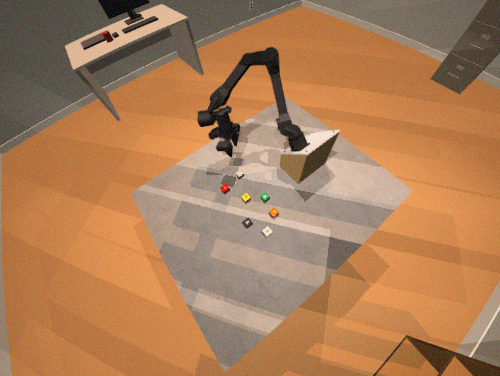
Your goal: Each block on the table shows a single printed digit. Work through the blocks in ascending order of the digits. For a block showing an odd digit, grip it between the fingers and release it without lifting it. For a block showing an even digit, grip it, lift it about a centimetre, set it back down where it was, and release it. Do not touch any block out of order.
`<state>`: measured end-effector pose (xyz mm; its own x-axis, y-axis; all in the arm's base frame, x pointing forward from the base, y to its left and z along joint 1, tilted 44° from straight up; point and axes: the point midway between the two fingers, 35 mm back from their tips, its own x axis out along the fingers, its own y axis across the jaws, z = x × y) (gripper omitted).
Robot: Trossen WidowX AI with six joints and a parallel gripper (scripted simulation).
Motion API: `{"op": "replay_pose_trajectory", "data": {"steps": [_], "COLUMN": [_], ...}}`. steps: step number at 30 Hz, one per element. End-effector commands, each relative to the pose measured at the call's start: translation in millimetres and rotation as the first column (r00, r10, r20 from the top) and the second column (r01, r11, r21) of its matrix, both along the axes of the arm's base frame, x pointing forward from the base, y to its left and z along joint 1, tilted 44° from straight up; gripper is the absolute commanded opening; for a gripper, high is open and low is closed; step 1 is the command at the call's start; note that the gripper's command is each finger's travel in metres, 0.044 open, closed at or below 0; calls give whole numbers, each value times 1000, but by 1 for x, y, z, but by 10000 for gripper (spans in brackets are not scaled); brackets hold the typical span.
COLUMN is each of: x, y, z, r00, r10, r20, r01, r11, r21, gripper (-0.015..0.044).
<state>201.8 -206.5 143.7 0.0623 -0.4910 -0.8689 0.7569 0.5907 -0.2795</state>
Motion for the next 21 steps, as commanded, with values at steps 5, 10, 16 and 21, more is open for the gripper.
{"op": "replay_pose_trajectory", "data": {"steps": [5, 10, 16, 21], "x": [23, 28, 28, 28], "y": [63, 82, 82, 82], "z": [-33, -38, -38, -38], "r00": [797, 664, 664, 664], "r10": [410, 486, 486, 486], "r20": [-443, -568, -568, -568], "r01": [-487, -627, -627, -627], "r11": [871, 775, 775, 775], "r21": [-70, -70, -70, -70], "gripper": [400, 400, 400, 400]}}
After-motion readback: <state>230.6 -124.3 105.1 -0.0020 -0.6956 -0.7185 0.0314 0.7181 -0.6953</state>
